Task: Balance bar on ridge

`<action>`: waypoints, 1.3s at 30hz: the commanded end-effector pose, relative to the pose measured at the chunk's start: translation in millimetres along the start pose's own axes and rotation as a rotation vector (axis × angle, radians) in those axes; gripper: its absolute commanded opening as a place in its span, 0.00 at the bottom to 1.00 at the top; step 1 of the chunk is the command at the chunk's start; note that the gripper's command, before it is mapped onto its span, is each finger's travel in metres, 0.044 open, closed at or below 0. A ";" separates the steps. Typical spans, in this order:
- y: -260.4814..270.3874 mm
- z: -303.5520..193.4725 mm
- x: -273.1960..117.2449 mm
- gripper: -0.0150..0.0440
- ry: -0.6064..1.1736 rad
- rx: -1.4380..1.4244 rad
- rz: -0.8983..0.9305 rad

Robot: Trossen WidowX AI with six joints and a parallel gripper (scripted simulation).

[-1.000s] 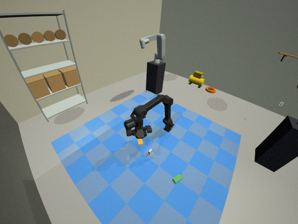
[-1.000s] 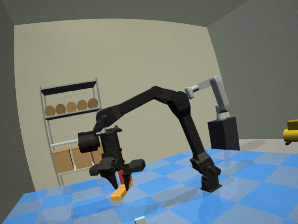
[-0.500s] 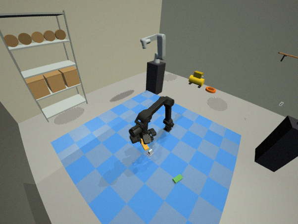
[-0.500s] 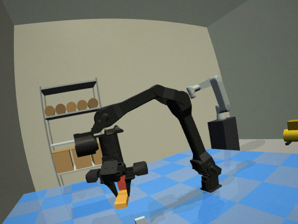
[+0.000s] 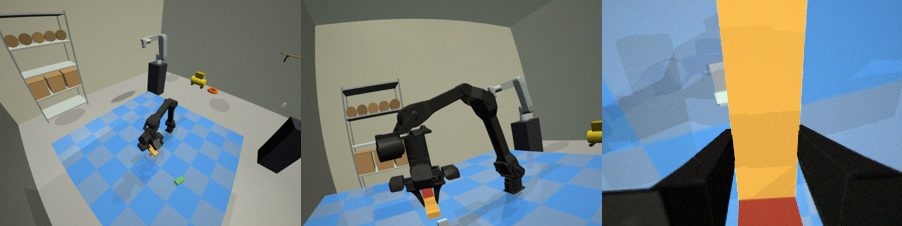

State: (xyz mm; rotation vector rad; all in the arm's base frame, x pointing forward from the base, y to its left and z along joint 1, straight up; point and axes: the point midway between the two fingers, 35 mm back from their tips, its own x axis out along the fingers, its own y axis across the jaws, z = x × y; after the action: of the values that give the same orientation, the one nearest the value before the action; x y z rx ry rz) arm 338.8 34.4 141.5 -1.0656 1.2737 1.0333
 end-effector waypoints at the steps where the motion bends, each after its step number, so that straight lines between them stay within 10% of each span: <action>1: 6.5 15.5 -0.5 0.25 -0.002 -0.057 0.003; 39: 23.5 37.7 41.8 0.25 -0.005 -0.140 0.004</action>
State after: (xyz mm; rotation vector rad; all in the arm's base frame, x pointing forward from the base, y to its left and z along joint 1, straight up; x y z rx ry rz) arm 324.9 76.1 104.4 -1.1662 1.2185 1.1391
